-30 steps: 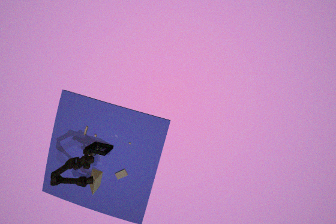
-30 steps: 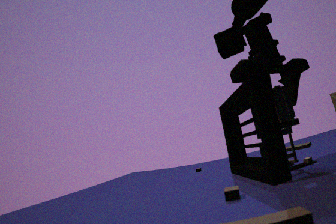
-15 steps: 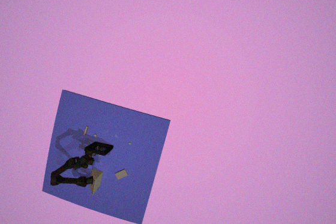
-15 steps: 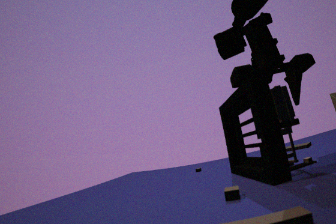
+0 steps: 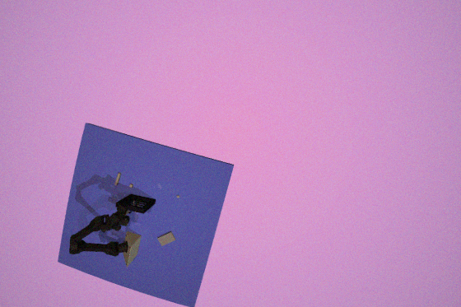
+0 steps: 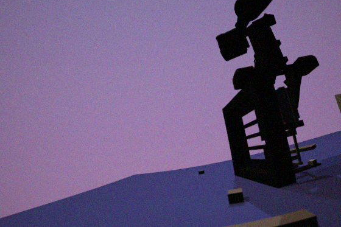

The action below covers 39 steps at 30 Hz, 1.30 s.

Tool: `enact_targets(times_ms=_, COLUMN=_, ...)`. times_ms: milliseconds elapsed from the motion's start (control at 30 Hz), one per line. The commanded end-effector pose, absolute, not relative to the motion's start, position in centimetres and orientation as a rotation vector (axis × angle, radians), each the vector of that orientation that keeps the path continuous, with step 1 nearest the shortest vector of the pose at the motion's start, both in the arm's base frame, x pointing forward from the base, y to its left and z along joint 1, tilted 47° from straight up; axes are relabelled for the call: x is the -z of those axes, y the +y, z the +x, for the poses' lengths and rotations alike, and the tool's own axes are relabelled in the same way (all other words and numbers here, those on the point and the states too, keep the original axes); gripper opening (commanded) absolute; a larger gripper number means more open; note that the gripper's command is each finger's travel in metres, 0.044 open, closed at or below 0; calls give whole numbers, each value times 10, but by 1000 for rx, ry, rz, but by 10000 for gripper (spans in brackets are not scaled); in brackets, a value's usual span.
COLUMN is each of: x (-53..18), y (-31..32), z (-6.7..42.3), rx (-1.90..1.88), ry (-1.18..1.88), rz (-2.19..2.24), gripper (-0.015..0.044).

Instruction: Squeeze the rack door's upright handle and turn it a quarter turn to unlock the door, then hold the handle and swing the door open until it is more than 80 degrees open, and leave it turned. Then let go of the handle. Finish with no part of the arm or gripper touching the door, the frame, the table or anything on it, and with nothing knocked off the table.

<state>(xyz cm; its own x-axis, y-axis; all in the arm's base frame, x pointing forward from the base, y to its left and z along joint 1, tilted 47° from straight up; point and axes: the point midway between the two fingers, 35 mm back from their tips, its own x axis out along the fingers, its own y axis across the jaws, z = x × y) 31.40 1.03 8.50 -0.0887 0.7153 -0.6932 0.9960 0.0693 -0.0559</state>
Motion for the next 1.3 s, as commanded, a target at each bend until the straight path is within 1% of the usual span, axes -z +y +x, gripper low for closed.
enact_targets(times_ms=0, x=-85, y=10, z=314, rx=748, ry=1858, rz=1699, gripper=162)
enact_targets(times_ms=700, x=-85, y=10, z=314, rx=748, ry=1858, rz=1699, gripper=23)
enact_targets(times_ms=833, x=-85, y=10, z=314, rx=735, ry=1859, rz=1691, gripper=23)
enact_targets(times_ms=1267, x=-81, y=5, z=305, rx=480, ry=1864, rz=1531, gripper=23)
